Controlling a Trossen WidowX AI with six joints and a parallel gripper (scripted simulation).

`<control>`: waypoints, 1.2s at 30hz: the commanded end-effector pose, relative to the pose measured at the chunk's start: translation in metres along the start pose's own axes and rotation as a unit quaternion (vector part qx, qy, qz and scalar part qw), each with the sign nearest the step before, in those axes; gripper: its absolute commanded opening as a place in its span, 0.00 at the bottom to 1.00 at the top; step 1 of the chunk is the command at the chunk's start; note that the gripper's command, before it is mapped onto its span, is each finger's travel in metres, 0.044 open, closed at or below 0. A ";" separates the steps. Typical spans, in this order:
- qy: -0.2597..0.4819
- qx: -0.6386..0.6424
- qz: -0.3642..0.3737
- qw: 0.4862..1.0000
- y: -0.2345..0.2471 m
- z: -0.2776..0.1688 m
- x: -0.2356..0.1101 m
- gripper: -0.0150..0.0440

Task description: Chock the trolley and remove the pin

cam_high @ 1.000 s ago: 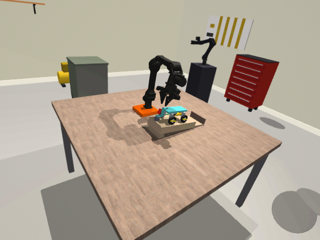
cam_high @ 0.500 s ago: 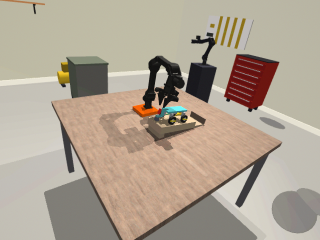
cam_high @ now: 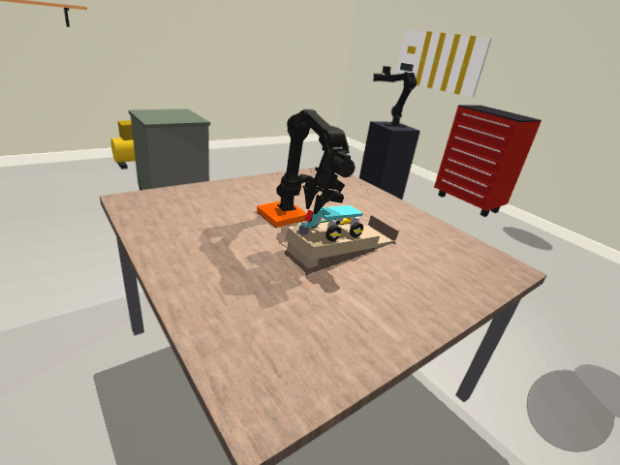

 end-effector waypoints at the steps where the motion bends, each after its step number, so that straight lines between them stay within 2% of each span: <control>1: 0.002 -0.002 0.001 1.000 0.000 0.000 0.005 0.58; 25: 0.003 -0.002 0.000 1.000 0.000 -0.001 0.039 0.58; 29: 0.002 0.000 0.000 1.000 0.000 0.000 0.036 0.40; 36: 0.002 0.000 0.000 1.000 0.000 0.000 0.036 0.32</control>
Point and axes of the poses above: the point midway between the two fingers, 35 mm back from their tips, its own x axis out along the fingers, its own y axis across the jaws, z = x × y, the point moved 7 cm from there along -x, back along the fingers, and after that the axes turned 12 degrees about x, right-handed, at the moved point
